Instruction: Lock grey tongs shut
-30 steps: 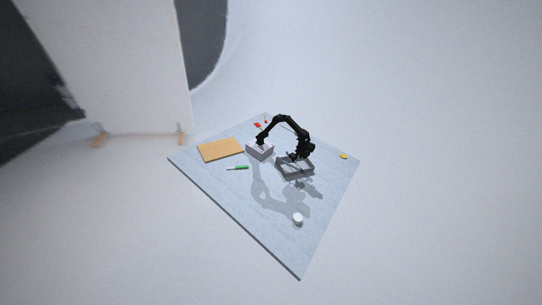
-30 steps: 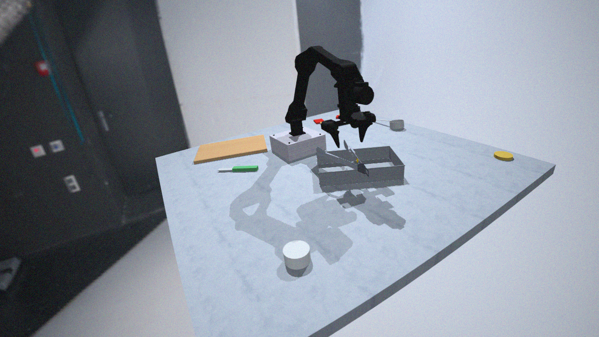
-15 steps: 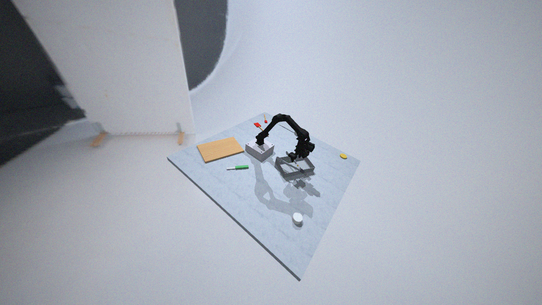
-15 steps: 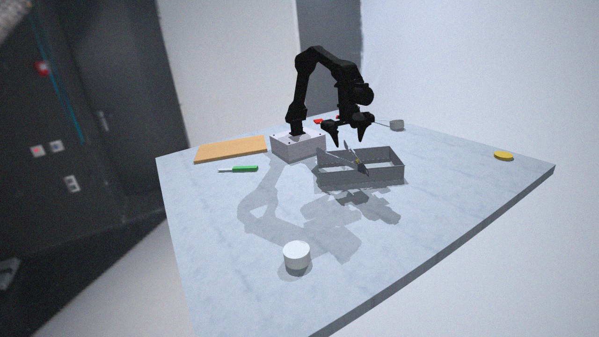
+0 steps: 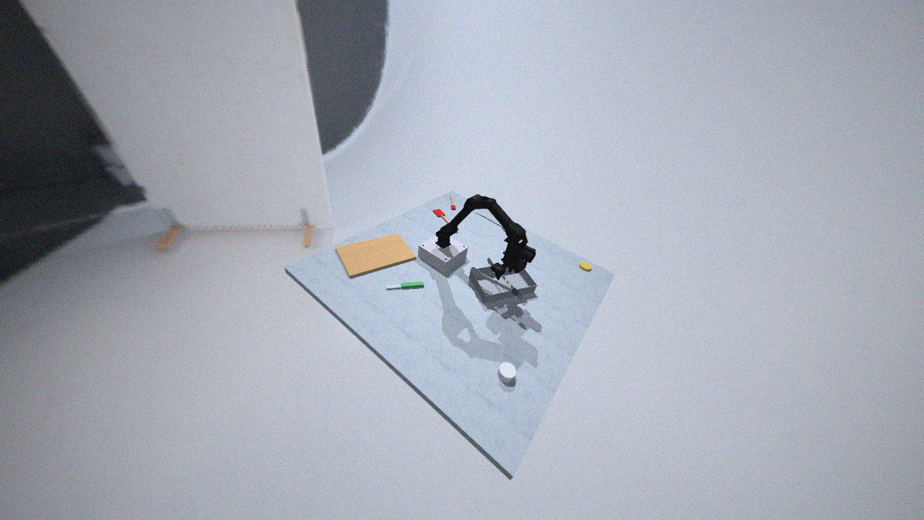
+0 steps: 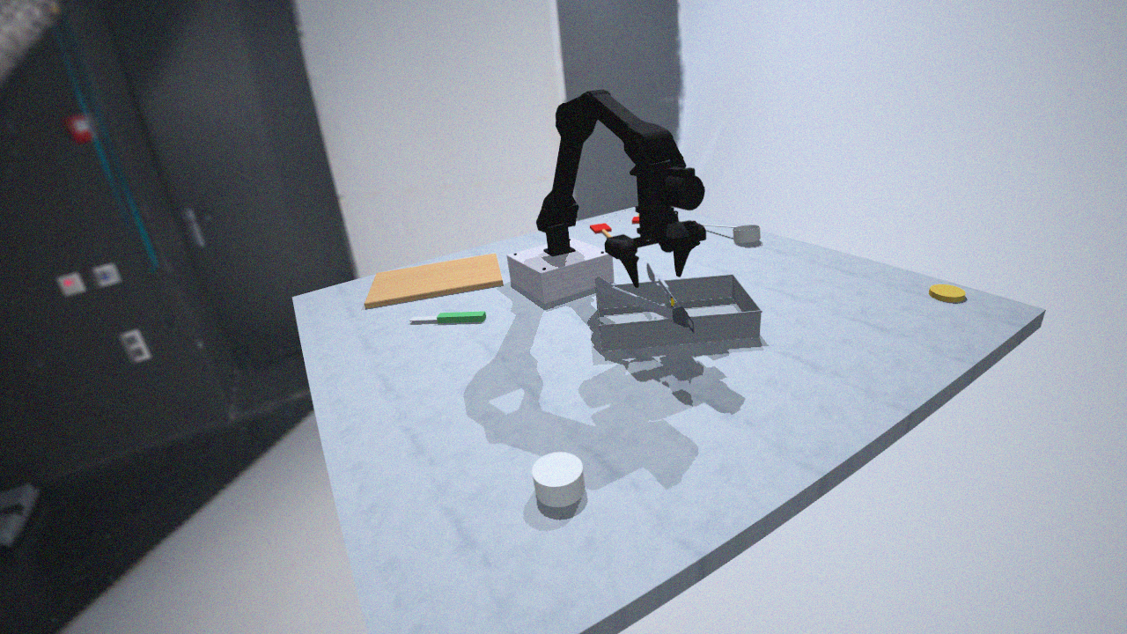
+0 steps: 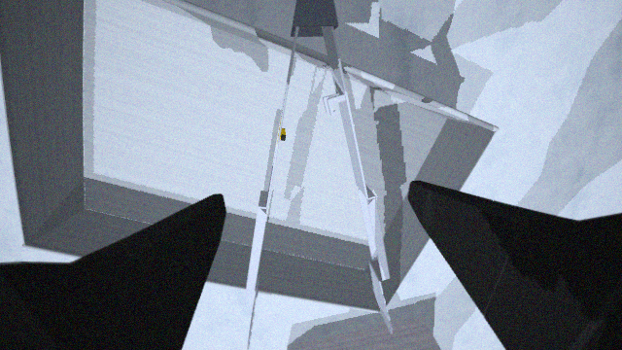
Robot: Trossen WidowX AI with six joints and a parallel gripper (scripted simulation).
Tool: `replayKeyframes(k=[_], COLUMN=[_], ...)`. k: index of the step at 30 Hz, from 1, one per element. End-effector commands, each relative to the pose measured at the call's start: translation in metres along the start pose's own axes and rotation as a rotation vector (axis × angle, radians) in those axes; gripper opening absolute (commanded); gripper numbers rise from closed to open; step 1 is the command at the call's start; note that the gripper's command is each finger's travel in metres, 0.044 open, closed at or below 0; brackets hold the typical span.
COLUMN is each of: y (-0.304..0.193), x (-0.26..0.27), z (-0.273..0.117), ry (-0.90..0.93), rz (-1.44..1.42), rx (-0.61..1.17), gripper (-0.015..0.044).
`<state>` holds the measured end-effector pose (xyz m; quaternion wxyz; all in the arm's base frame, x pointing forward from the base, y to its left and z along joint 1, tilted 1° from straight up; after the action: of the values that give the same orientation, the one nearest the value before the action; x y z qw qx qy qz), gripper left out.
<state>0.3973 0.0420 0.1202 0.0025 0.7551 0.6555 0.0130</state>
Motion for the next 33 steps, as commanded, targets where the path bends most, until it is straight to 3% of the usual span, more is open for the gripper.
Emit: replayKeyframes(k=[1,33], y=[0.000,-0.001], x=[0.000,-0.001], z=[0.011,0.064], ry=[-0.008,-0.008], rz=[0.001,0.001], rx=[0.009,0.009], gripper=[0.0440,0.0440])
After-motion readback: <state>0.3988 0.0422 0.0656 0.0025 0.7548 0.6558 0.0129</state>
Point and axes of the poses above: the point midway between the two fingers, 35 mm back from their tips, its own z axis out along the fingers, its own x axis across the jaws, y = z × x, the point moved 5 cm from there along -z, back along the fingers, and after that the axes turned 5 degrees about z, right-handed, at the moved point
